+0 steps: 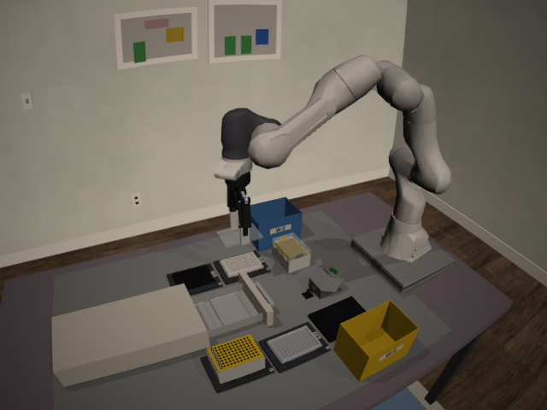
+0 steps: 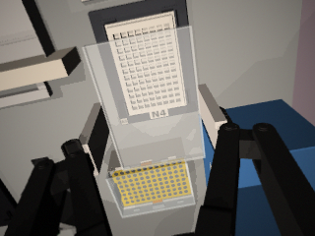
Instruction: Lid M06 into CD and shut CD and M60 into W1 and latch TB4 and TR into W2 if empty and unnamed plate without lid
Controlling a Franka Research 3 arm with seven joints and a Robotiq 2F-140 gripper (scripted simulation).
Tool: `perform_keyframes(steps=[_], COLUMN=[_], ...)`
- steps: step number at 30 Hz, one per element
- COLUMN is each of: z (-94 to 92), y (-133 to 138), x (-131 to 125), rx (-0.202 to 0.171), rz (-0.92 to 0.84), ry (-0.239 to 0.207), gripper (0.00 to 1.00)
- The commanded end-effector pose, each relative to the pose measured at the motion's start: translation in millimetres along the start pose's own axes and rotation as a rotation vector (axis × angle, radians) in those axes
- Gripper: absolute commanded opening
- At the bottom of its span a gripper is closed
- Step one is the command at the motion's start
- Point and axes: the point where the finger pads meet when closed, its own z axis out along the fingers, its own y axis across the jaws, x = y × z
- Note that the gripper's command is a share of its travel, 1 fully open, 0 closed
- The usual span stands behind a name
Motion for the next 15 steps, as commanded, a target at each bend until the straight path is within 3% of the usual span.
perform_keyframes(steps=[1, 15], z=[5.8, 21.8], y=[-0.3, -0.4], x=[-0.5, -0.4], rx=[0.001, 0.001], rz=[-0.011, -0.011], ry=[-0.001, -0.001], gripper=[0.00, 0.00])
